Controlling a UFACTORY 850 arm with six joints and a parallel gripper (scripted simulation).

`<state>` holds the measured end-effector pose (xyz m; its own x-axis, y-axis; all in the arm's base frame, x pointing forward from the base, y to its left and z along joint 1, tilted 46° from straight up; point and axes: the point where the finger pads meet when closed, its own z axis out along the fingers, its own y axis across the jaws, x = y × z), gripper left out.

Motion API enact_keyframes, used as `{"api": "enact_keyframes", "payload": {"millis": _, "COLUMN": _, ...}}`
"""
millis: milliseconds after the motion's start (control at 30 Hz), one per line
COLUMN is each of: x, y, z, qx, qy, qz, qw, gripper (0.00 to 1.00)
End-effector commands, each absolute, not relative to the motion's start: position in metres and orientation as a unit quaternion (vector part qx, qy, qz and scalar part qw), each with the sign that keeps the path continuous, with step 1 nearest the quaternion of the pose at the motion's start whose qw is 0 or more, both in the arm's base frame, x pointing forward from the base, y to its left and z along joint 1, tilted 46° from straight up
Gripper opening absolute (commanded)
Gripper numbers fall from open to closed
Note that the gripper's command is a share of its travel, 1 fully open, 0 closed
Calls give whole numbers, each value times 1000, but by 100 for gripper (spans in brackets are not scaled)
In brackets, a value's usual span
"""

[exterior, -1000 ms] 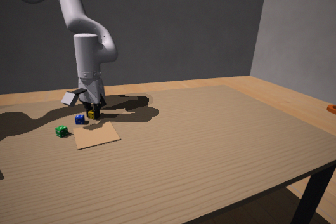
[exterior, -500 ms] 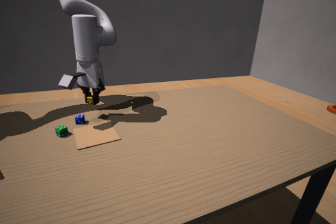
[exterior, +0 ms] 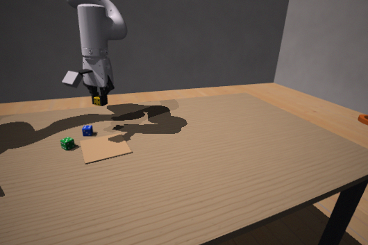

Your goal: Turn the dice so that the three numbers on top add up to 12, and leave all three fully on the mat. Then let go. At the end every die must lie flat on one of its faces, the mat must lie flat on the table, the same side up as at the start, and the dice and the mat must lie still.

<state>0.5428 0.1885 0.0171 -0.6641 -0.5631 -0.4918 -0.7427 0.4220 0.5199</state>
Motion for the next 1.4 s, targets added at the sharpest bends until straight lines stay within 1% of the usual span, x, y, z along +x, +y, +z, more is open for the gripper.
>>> {"api": "enact_keyframes", "payload": {"millis": 0, "x": 544, "y": 188, "z": 18, "qx": -390, "qy": 835, "qz": 368, "qw": 122, "gripper": 27}}
{"api": "enact_keyframes", "payload": {"millis": 233, "x": 534, "y": 149, "z": -16, "qx": -268, "qy": 883, "qz": 380, "qw": 69, "gripper": 27}}
{"api": "enact_keyframes", "payload": {"millis": 333, "x": 533, "y": 146, "z": -19, "qx": -258, "qy": 886, "qz": 381, "qw": 64, "gripper": 27}}
{"api": "enact_keyframes", "payload": {"millis": 367, "x": 528, "y": 132, "z": -32, "qx": -209, "qy": 899, "qz": 383, "qw": 43, "gripper": 27}}
{"api": "enact_keyframes", "payload": {"millis": 767, "x": 503, "y": 84, "z": -76, "qx": -27, "qy": 921, "qz": 386, "qw": -34, "gripper": 27}}
{"api": "enact_keyframes", "payload": {"millis": 1367, "x": 501, "y": 83, "z": -80, "qx": -18, "qy": 921, "qz": 386, "qw": -38, "gripper": 27}}
